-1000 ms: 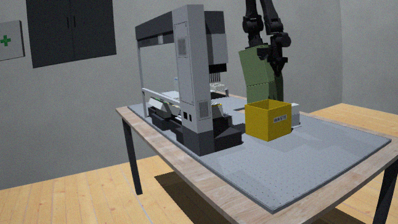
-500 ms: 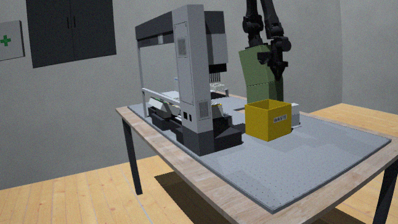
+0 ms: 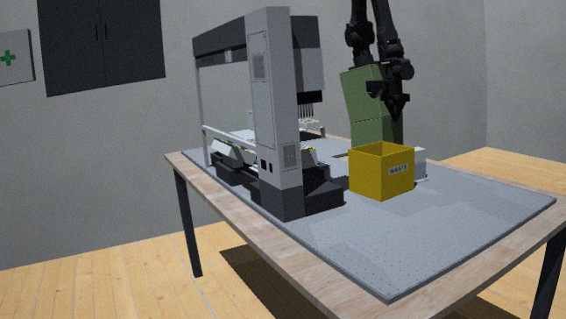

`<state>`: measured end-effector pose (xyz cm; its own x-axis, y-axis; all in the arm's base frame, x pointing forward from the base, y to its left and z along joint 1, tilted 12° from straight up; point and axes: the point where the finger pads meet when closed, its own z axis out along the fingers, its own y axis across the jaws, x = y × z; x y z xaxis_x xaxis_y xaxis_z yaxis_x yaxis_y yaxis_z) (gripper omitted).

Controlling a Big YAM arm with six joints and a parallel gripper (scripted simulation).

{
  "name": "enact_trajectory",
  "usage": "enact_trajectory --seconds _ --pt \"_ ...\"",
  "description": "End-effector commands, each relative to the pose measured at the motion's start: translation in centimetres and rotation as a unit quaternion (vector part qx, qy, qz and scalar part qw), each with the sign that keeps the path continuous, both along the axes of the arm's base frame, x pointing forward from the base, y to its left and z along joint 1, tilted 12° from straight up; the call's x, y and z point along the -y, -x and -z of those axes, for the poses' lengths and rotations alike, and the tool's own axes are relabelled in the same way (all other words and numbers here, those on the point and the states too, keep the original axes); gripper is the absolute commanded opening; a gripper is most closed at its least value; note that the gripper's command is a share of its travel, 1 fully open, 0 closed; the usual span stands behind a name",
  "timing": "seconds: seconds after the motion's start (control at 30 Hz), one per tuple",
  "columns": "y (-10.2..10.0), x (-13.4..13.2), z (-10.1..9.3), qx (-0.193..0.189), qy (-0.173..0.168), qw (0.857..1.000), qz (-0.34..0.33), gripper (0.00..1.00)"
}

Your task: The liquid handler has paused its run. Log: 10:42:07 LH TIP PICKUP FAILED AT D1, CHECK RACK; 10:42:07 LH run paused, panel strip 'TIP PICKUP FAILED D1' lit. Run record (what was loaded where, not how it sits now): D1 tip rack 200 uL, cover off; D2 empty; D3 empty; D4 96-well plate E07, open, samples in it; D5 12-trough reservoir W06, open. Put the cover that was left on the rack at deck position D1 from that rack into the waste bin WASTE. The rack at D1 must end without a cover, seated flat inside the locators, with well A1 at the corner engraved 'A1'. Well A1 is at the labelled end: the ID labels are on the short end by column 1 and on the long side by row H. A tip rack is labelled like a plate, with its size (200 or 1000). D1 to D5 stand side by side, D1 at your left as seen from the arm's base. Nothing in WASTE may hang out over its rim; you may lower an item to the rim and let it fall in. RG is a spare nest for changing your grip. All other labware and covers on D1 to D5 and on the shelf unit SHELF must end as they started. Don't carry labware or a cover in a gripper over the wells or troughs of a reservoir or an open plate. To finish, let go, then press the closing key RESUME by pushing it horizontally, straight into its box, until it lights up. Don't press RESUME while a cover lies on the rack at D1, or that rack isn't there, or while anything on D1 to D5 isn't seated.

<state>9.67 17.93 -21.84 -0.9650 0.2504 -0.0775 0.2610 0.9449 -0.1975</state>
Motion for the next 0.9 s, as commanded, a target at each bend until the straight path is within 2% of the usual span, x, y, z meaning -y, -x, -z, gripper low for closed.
enact_trajectory --seconds 0.0,0.87 --pt "-0.4 -0.4 0.9 0.003 -0.005 1.0 -0.004 0.0" --pt "-0.3 0.7 4.5 0.002 -0.003 1.0 -0.004 0.0"
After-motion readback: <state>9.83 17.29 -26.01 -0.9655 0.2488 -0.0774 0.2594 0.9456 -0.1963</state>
